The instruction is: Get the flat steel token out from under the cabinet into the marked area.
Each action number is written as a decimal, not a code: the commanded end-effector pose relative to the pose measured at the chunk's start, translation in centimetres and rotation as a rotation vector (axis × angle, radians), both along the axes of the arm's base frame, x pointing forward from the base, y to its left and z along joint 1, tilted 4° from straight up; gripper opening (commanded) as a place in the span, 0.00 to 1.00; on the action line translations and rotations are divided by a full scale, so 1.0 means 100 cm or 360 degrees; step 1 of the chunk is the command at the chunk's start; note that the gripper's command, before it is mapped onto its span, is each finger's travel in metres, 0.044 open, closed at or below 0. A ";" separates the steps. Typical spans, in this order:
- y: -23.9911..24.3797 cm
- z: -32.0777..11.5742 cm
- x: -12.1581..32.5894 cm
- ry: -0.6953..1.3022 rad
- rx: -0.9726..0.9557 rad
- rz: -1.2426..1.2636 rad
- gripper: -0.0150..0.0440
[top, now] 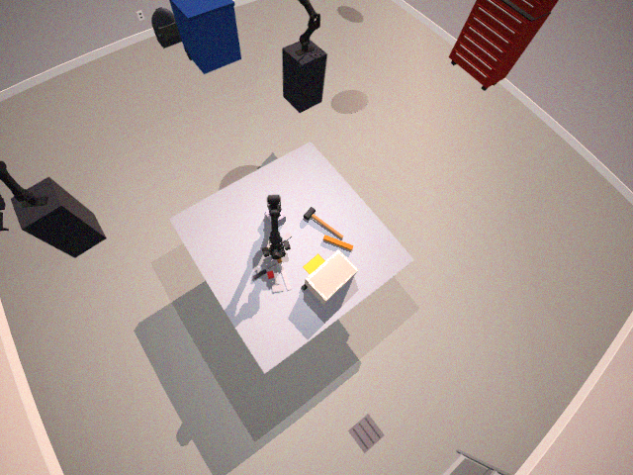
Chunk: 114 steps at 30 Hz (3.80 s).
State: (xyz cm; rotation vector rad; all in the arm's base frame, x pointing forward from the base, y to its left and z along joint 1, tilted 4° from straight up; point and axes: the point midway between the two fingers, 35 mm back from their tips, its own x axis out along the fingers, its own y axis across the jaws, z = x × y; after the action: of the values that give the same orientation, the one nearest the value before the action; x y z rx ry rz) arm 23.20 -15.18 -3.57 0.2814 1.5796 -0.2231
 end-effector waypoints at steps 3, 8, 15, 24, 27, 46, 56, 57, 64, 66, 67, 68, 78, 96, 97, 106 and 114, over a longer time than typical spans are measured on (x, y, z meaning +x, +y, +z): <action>0.000 0.000 0.001 -0.0006 0.0002 0.0088 0.25; 0.000 0.000 0.001 -0.0008 0.0003 0.0151 0.25; 0.000 0.000 0.001 -0.0012 0.0005 0.0238 0.25; 0.000 0.000 0.001 -0.0016 0.0007 0.0351 0.25; 0.000 0.000 0.001 -0.0018 0.0007 0.0389 0.25; 0.001 0.000 0.001 -0.0027 0.0011 0.0626 0.25; 0.001 0.000 0.001 -0.0033 0.0013 0.0752 0.25; 0.001 0.000 0.001 -0.0033 0.0014 0.0764 0.25; 0.001 0.000 0.001 -0.0031 0.0012 0.0771 0.39; 0.001 0.000 0.001 -0.0031 0.0012 0.0765 0.48; 0.001 0.000 0.001 -0.0031 0.0012 0.0765 0.52; 0.001 0.000 0.001 -0.0031 0.0012 0.0765 0.57; 0.001 -0.001 0.001 -0.0033 0.0014 0.0772 0.71; 0.000 -0.003 0.000 -0.0037 0.0007 0.0766 0.58; 0.000 -0.003 0.000 -0.0037 0.0007 0.0766 0.53; 0.000 -0.003 0.000 -0.0037 0.0007 0.0766 0.43; 0.001 -0.003 0.001 -0.0037 0.0008 0.0772 0.25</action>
State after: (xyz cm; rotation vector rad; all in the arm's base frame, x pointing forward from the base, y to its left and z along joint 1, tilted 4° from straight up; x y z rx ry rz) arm 23.19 -15.13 -3.91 -0.0960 1.5773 0.1584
